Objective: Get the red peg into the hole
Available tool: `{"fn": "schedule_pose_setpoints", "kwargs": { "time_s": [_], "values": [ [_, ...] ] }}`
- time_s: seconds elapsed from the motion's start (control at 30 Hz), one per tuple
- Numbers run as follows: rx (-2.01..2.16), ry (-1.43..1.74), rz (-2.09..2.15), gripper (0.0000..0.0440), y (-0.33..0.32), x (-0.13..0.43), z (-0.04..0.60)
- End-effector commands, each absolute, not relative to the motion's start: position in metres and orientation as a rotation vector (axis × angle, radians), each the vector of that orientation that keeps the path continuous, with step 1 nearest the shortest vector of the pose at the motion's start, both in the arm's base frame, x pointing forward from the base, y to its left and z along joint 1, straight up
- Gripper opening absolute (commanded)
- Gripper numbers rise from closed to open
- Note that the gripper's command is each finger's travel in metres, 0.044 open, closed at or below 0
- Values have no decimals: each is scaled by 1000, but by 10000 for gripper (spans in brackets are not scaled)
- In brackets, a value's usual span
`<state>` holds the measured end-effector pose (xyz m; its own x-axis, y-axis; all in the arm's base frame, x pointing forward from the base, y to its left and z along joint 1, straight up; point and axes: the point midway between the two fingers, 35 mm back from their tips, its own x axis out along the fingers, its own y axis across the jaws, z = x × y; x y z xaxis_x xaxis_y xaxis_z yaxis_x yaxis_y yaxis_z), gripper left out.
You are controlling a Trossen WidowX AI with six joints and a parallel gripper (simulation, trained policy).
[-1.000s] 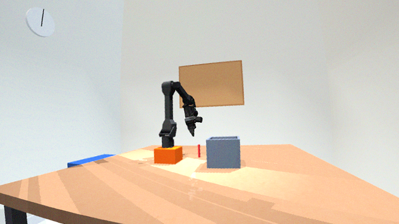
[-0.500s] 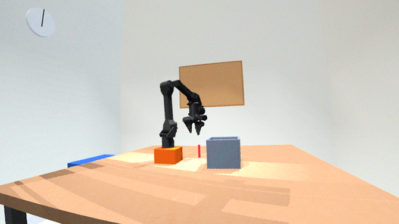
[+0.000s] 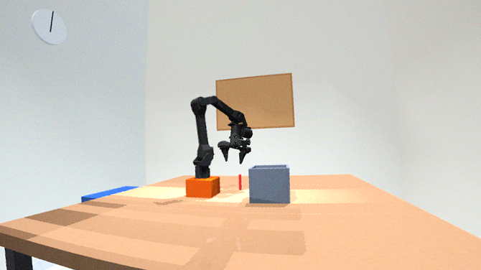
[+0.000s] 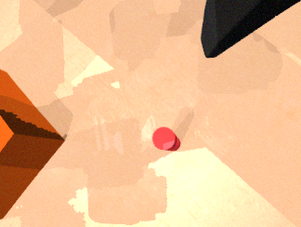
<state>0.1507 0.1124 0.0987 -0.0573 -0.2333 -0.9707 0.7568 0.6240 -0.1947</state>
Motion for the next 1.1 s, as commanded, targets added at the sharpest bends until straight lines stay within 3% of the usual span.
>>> {"fn": "schedule_pose_setpoints", "kwargs": {
  "time_s": [0.0, 0.77, 1.07],
  "values": [
    [519, 1408, -895, 440, 109, 151, 95],
    [761, 1381, -1040, 397, 102, 167, 25],
    [838, 1355, -1079, 348, 97, 170, 1]
  ]
}}
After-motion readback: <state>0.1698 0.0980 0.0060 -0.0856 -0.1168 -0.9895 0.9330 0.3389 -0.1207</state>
